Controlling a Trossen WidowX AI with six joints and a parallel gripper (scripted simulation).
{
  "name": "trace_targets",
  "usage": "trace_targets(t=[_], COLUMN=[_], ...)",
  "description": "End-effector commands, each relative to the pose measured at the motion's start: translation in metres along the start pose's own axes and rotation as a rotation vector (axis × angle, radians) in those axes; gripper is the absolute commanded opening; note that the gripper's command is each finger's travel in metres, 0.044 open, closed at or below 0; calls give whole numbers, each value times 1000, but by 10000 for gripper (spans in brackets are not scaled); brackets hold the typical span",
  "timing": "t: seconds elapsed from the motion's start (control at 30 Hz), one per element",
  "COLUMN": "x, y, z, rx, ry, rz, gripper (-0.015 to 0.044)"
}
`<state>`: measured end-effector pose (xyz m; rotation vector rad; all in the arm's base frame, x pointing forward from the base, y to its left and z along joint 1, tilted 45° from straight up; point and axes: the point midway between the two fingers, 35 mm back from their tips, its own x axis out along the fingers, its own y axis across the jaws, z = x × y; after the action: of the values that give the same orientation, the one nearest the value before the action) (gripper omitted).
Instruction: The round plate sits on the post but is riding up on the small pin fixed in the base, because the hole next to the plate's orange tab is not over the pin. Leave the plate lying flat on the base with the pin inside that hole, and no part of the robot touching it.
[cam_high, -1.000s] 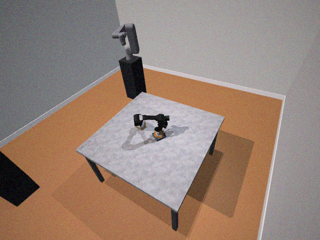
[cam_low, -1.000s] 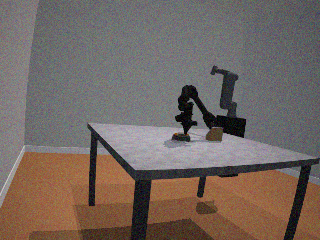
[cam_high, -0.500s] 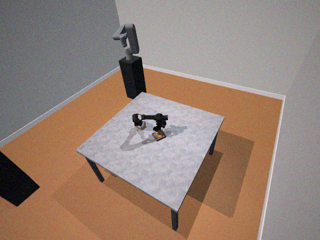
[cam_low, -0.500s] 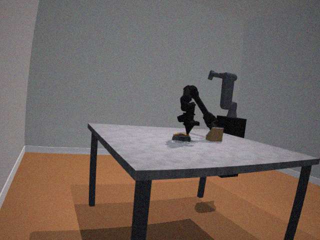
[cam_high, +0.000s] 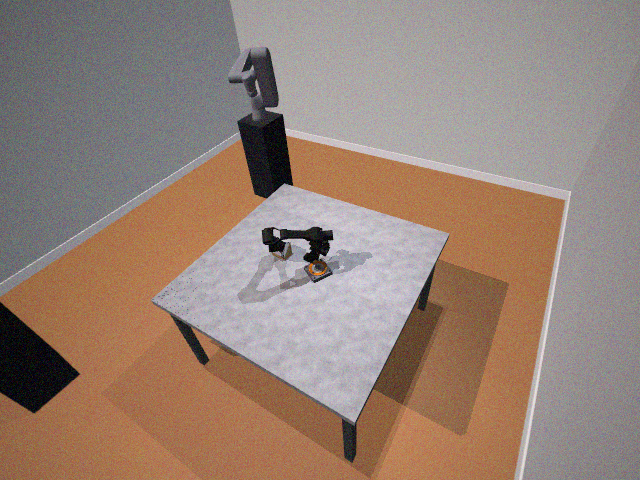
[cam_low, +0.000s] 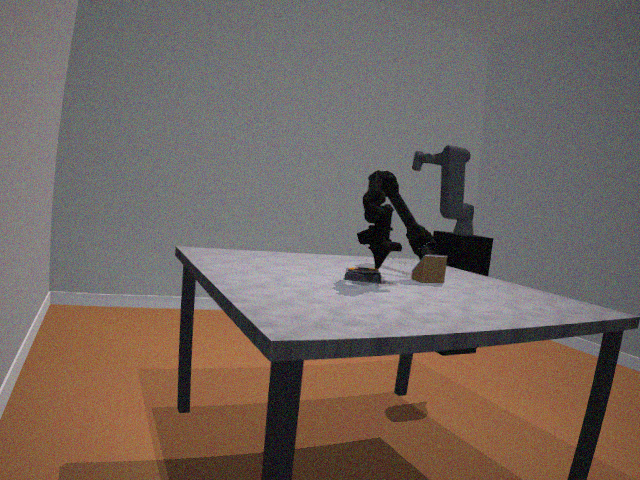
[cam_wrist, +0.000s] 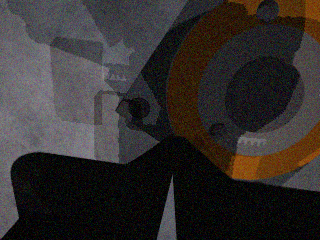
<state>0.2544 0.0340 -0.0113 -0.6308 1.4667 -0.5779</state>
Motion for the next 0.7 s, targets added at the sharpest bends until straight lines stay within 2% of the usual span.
trace_targets(t=[0.0, 0.5, 0.67], x=[0, 1, -14], y=[-3, -9, -8], z=[-4, -10, -9], rx=[3, 3, 2], ry=[4, 4, 4], rz=[-2, -2, 0], gripper=[0, 0, 0])
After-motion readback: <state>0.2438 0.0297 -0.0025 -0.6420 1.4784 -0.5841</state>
